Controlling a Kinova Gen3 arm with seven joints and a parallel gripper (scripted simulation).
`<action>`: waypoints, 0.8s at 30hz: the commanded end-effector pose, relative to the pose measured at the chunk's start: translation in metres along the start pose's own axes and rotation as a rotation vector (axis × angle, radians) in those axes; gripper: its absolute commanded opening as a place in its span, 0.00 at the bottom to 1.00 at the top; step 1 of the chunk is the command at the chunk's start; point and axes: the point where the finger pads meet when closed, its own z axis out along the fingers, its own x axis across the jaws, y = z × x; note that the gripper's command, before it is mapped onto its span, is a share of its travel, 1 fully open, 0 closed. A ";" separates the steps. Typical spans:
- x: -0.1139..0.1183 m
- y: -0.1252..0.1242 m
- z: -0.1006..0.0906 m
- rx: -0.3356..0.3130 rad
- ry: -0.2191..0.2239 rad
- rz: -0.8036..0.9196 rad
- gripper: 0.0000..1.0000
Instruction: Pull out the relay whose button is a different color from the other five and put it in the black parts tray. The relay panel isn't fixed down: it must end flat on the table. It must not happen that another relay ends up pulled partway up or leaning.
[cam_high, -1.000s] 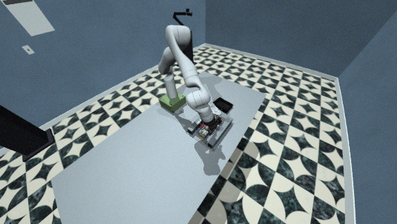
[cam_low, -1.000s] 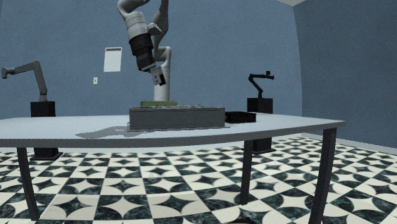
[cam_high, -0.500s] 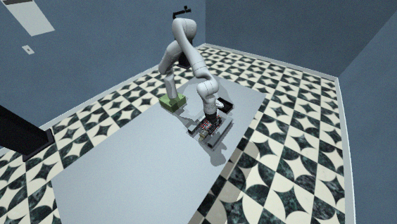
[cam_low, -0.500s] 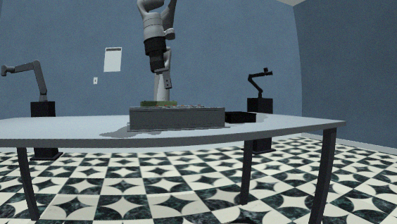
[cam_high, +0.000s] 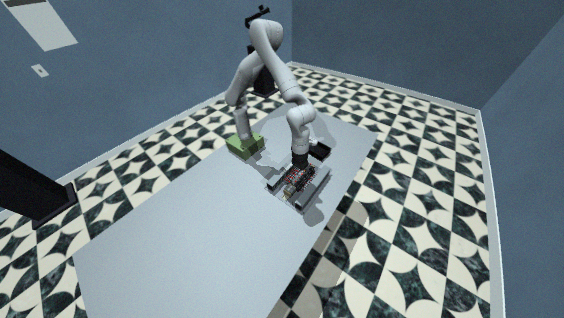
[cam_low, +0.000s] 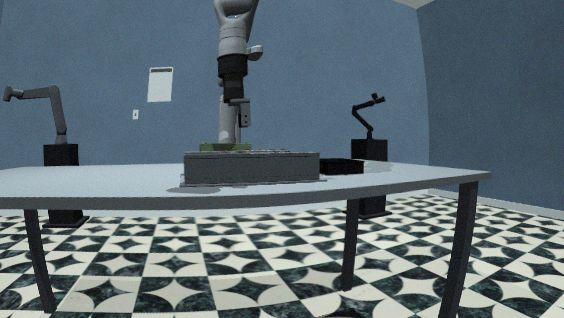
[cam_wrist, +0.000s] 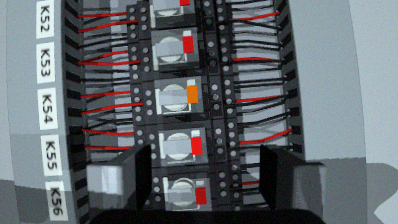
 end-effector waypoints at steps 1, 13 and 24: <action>-0.002 -0.002 -0.001 -0.011 0.002 -0.016 0.98; -0.011 -0.007 -0.001 -0.049 0.000 -0.075 0.98; -0.013 -0.008 -0.001 -0.055 0.000 -0.085 0.98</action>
